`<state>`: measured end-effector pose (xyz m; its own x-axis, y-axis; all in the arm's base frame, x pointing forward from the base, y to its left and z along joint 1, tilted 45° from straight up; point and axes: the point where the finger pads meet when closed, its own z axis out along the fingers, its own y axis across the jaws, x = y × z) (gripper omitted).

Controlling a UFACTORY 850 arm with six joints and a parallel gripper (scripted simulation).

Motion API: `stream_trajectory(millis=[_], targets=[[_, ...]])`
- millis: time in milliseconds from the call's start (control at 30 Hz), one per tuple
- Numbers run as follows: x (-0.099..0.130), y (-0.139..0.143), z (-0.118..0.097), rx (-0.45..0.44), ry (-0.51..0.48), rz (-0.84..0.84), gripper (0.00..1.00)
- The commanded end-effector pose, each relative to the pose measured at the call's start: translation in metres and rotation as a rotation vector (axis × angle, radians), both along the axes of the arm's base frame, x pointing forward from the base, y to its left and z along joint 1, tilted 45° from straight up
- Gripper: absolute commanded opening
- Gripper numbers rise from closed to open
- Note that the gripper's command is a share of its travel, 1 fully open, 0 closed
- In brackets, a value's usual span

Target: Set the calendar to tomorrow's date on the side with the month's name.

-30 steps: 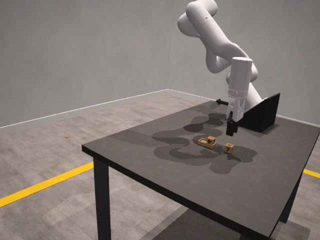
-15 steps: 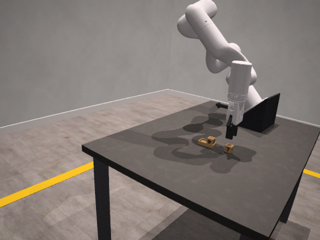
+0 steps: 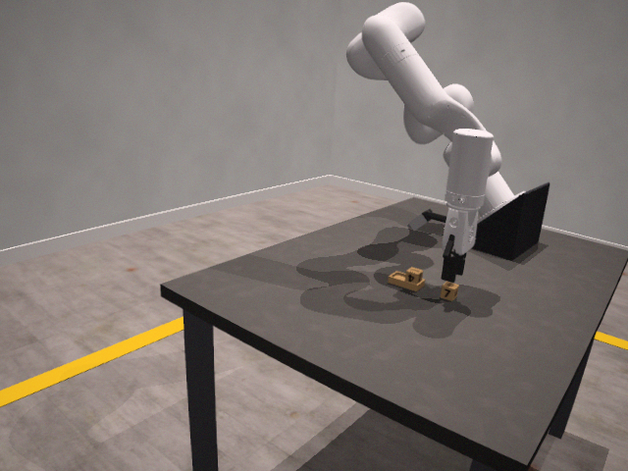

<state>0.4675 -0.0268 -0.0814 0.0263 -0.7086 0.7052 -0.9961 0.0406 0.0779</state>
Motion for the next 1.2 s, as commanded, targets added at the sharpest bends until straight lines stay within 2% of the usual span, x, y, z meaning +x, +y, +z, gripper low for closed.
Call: stream_trajectory(millis=[0, 1167], targets=[[0.0002, -0.0031, -0.0034, 0.000, -0.001, 0.001, 0.49], [-0.0005, -0.0084, -0.0086, 0.000, -0.001, 0.001, 0.49]])
